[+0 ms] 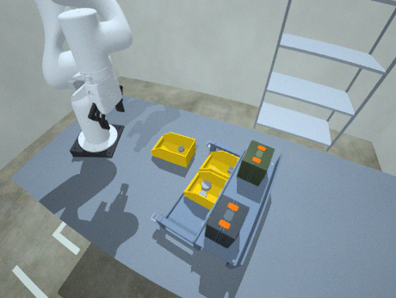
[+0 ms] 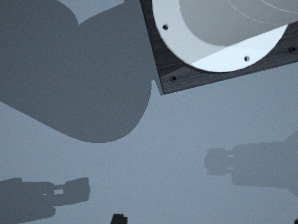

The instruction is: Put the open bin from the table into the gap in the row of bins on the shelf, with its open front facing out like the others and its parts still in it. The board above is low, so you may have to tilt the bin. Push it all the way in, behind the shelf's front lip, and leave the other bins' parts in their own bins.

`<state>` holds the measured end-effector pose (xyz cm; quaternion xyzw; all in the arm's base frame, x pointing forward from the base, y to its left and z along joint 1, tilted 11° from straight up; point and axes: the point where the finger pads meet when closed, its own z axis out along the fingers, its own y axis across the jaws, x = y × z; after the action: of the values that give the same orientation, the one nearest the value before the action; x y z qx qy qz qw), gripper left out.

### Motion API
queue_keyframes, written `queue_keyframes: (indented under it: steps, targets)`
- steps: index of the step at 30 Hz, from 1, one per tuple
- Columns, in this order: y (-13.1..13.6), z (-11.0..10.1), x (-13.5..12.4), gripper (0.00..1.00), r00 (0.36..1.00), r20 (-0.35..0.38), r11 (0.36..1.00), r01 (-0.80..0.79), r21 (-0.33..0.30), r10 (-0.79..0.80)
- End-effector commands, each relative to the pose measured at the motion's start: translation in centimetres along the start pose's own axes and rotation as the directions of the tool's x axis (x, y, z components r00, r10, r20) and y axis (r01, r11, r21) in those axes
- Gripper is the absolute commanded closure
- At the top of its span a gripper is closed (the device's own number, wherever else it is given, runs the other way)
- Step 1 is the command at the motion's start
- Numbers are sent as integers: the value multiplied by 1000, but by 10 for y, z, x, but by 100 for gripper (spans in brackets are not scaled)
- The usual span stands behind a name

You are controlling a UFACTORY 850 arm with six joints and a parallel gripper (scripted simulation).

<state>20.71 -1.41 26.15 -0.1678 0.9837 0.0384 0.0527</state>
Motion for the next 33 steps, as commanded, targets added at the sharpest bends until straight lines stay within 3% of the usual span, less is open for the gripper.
queue_keyframes:
  steps: [1,11,16,28,33]
  targets:
    - [7,-16,-22,0,990,140,999,-28,24,25]
    - [7,-16,-22,0,990,140,999,-28,24,25]
    - [17,-45,-61,0,923,381,995,-88,56,60]
    - [17,-45,-61,0,923,381,995,-88,56,60]
    - [28,-74,-100,0,797,599,986,-152,72,79]
